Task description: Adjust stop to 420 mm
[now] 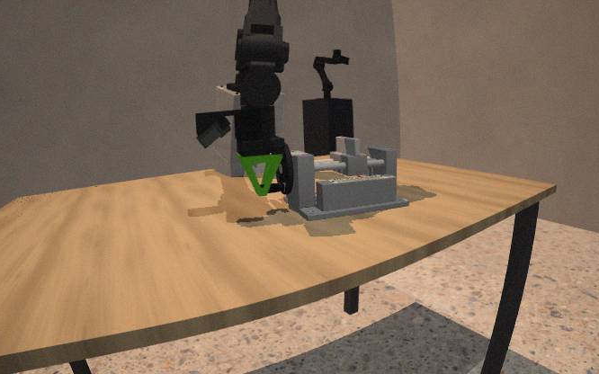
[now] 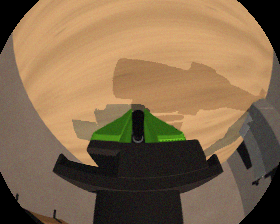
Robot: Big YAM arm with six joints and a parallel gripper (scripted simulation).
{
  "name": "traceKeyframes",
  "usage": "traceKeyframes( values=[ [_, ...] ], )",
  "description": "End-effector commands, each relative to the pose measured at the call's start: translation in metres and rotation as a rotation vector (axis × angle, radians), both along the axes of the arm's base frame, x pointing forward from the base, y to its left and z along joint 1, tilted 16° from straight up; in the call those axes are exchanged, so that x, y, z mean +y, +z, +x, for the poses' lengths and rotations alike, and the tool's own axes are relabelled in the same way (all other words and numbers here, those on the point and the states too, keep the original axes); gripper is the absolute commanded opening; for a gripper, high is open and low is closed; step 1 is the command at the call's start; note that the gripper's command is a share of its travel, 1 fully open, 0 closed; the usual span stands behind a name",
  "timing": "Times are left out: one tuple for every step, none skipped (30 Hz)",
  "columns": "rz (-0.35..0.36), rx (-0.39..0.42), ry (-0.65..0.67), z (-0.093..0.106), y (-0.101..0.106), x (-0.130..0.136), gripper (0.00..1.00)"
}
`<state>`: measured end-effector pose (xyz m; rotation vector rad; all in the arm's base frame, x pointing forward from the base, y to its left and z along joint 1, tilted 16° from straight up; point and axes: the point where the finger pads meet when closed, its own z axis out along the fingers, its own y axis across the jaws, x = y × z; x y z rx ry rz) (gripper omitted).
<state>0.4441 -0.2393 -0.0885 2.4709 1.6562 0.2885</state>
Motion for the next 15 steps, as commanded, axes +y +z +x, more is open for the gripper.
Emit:
traceKeyframes(
  values=[
    [-0.04, -0.075, 0.0, 0.039, 0.026, -0.012, 0.06],
    [-0.04, -0.075, 0.0, 0.038, 0.029, -0.012, 0.06],
    [-0.041, -0.078, 0.0, 0.039, 0.034, -0.012, 0.06],
    [-0.044, -0.083, 0.0, 0.04, 0.039, -0.013, 0.06],
    [-0.043, -0.081, 0.0, 0.04, 0.04, -0.013, 0.06],
    [-0.042, -0.079, 0.0, 0.04, 0.042, -0.013, 0.06],
    [-0.042, -0.08, 0.0, 0.04, 0.043, -0.013, 0.06],
    [-0.042, -0.08, 0.0, 0.04, 0.043, -0.013, 0.06],
    [-0.042, -0.08, 0.0, 0.04, 0.043, -0.013, 0.06],
    [-0.047, -0.088, 0.0, 0.042, 0.046, -0.014, 0.06],
    [-0.043, -0.081, 0.0, 0.041, 0.046, -0.013, 0.06],
    [-0.042, -0.08, 0.0, 0.041, 0.047, -0.013, 0.06],
    [-0.043, -0.081, 0.0, 0.042, 0.048, -0.014, 0.06],
    [-0.044, -0.084, 0.0, 0.042, 0.049, -0.014, 0.06],
    [-0.046, -0.086, 0.0, 0.043, 0.049, -0.014, 0.06]
  ],
)
